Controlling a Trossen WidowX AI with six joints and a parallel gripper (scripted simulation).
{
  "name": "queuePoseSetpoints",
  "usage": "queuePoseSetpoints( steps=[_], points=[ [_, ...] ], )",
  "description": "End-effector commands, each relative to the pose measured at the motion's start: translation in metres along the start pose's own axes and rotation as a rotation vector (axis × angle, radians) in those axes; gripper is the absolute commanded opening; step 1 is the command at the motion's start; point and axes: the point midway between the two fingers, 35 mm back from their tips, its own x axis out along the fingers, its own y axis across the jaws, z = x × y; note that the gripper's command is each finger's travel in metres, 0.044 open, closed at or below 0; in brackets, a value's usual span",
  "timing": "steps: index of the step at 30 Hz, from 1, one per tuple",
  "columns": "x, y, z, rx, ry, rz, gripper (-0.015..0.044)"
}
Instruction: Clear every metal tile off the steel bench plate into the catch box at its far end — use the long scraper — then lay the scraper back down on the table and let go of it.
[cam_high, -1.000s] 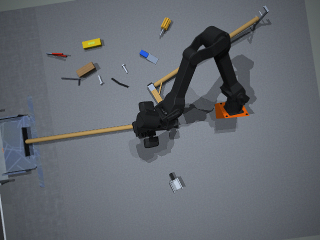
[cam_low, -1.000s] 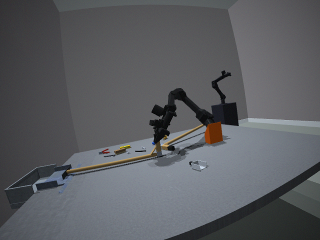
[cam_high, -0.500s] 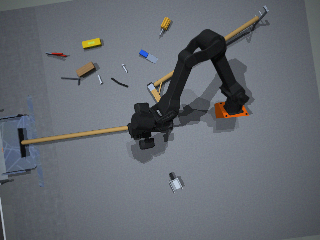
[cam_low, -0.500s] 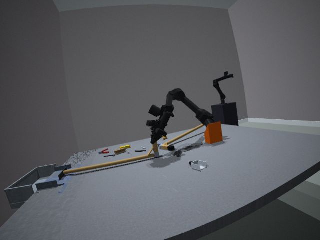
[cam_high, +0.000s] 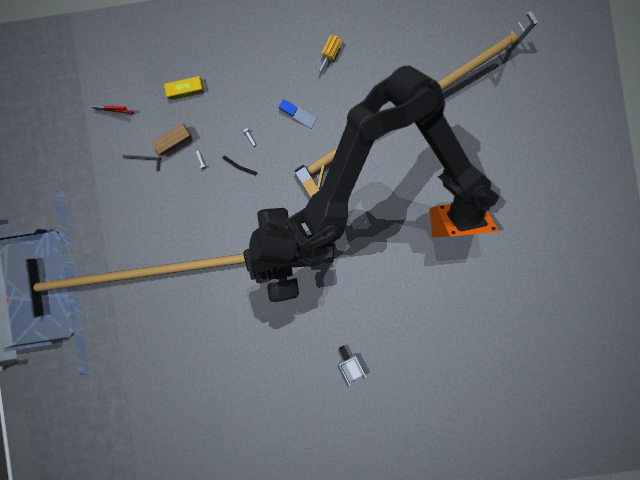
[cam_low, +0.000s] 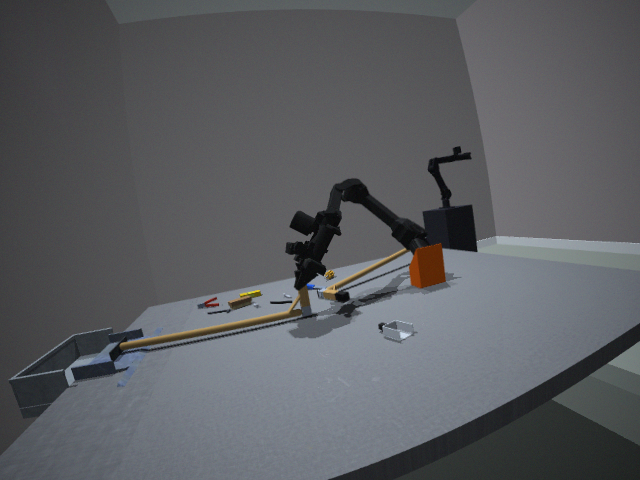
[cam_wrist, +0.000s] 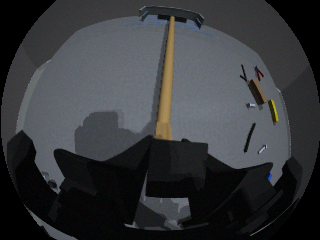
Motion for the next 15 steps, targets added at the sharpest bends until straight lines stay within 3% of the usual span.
queuePoseSetpoints(
  steps=[1,15],
  points=[
    [0.002,0.000,0.010,0.000,-0.012,0.003,0.0000],
    [0.014,0.001,0.028,0.001,-0.013,0.002,0.0000]
  ],
)
